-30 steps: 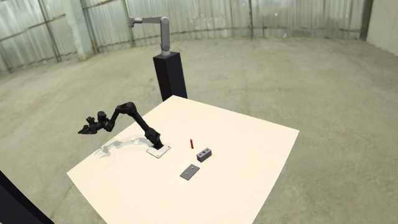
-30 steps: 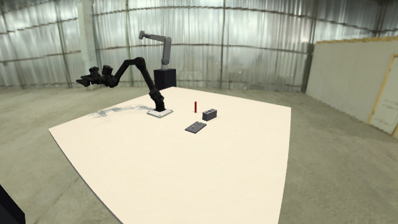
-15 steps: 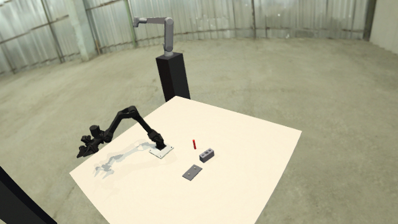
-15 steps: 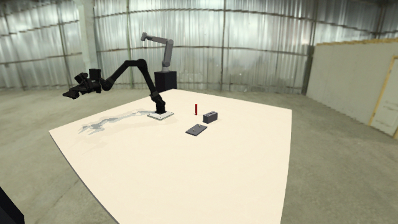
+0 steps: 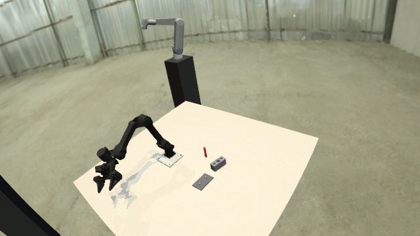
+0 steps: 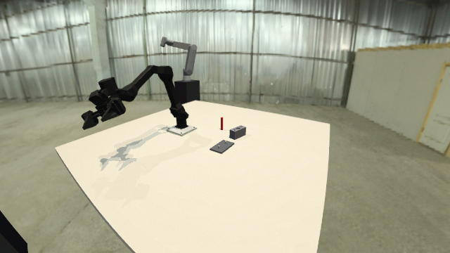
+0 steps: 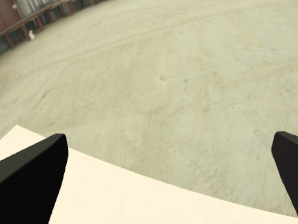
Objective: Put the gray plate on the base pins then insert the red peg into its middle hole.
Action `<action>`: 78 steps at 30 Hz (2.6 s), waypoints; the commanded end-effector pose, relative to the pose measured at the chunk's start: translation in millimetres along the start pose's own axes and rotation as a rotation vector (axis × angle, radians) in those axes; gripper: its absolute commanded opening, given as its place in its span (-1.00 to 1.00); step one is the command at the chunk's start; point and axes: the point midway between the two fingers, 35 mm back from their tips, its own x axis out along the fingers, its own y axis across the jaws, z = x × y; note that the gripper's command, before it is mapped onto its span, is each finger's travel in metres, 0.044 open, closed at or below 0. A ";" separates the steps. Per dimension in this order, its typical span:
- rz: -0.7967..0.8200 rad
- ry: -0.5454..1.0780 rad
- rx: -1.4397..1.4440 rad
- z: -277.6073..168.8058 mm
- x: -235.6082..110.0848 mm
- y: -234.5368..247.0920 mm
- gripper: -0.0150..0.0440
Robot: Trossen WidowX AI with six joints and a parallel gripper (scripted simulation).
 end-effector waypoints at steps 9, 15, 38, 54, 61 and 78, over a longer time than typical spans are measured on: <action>0.253 0.357 -0.235 -87.1 55.3 190.4 1.00; 0.413 0.525 -0.403 -136.9 42.6 287.9 1.00; 1.194 0.928 -1.565 -274.2 -215.3 509.4 1.00; 1.464 0.958 -2.006 -281.8 -304.7 512.3 1.00; 1.464 0.958 -2.006 -340.1 -293.3 496.4 1.00; 1.464 0.958 -2.006 -364.9 -288.7 491.0 1.00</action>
